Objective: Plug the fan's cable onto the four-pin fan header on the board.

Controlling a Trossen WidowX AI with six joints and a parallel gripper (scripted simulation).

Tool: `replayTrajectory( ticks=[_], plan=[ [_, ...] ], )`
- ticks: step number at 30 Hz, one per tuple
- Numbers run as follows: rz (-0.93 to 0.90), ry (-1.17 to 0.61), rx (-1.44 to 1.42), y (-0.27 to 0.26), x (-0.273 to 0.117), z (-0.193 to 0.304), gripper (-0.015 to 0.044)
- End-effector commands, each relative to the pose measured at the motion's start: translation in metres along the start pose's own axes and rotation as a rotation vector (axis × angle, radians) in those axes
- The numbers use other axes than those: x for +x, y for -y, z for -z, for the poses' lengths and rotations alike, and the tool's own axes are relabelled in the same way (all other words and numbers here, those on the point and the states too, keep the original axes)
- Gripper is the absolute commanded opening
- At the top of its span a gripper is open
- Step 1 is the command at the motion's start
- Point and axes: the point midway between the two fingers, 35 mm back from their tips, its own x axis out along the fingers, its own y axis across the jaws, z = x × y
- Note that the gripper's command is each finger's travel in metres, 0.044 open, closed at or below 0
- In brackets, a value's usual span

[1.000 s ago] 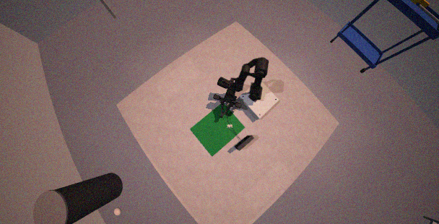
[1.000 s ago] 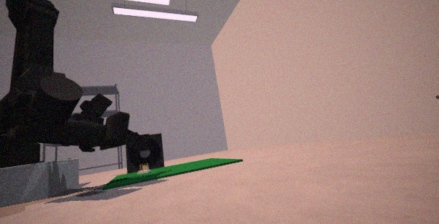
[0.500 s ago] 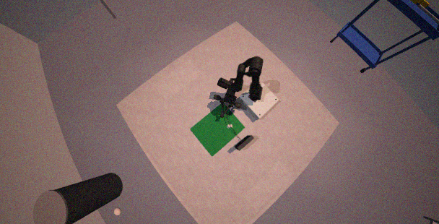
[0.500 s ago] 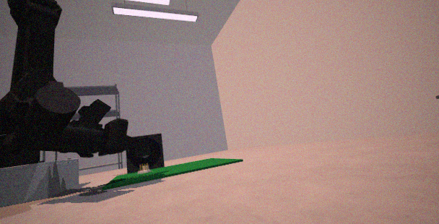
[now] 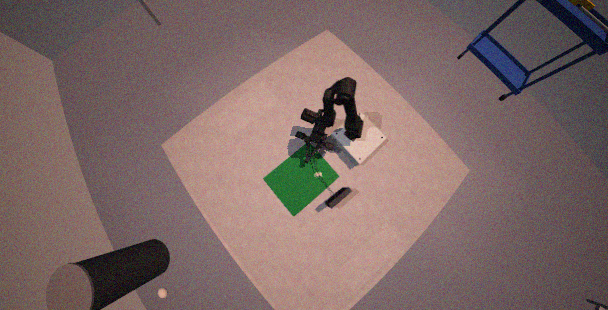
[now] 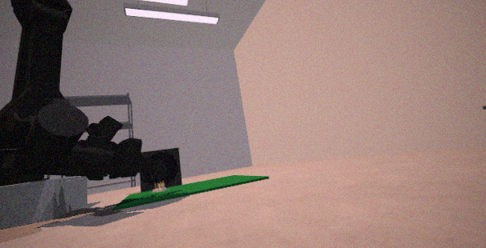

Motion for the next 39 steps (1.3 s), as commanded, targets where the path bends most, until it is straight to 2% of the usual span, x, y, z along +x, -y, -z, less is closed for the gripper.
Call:
replayTrajectory(
  ticks=[1, 39],
  plan=[
    [-0.001, 0.004, -0.007, 0.001, 0.001, 0.003, 0.0],
    [-0.001, 0.0, 0.003, 0.0, 0.006, 0.031, 0.0]
  ],
)
